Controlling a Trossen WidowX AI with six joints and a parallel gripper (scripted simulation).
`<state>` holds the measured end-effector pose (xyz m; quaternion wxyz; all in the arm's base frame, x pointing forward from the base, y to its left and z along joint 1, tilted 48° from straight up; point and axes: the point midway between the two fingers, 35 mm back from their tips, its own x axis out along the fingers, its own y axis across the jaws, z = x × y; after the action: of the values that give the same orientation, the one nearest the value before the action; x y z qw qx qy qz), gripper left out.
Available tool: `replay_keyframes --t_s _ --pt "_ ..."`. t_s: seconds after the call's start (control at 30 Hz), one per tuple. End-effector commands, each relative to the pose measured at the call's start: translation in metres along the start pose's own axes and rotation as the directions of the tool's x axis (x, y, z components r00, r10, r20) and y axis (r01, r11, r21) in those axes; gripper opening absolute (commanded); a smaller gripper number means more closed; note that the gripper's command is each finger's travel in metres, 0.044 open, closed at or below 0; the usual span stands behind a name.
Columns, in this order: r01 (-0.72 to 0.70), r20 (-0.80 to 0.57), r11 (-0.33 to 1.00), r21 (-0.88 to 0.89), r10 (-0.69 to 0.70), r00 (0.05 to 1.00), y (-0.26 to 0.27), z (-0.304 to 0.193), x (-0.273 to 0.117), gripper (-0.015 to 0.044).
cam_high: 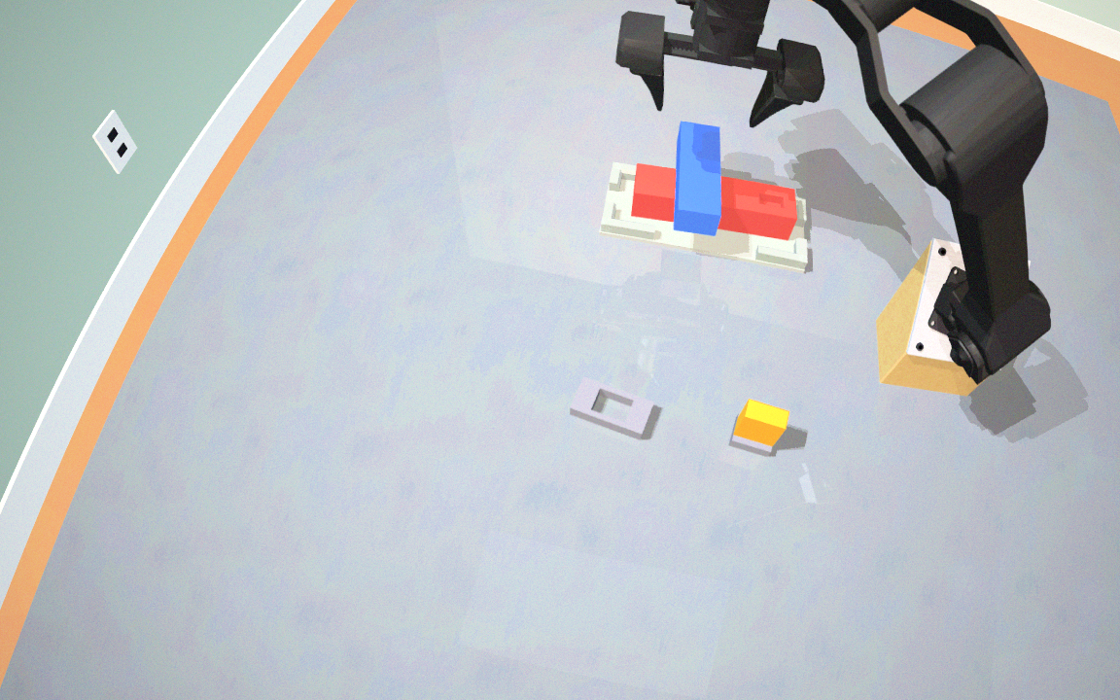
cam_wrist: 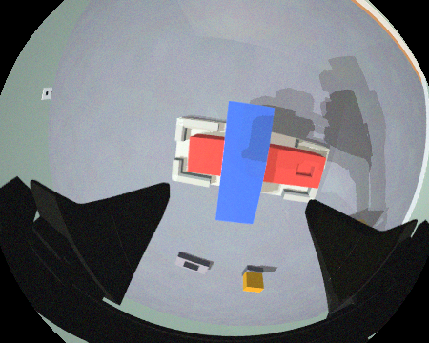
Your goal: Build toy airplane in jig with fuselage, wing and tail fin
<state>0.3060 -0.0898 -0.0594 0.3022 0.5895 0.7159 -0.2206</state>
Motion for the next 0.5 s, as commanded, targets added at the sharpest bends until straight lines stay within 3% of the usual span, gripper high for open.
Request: replay_keyframes --t_s 0.0,0.1,0.23,0.33,0.47 --pt "0.022 -0.013 1.000 -0.004 -0.022 1.000 0.0000 0.0002 -0.0001 0.0440" --pt "0.021 -0.013 0.997 -0.070 -0.022 1.000 0.0000 0.0002 -0.0002 0.0440" --pt "0.014 -0.013 0.901 -0.433 -0.022 1.000 0.0005 0.0003 -0.0007 0.0440" --pt "0.007 -0.013 0.736 -0.677 -0.022 1.000 0.0008 0.0004 -0.0012 0.0440" --pt "-0.003 -0.013 0.418 -0.908 -0.022 1.000 0.0012 0.0005 -0.0017 0.0440"
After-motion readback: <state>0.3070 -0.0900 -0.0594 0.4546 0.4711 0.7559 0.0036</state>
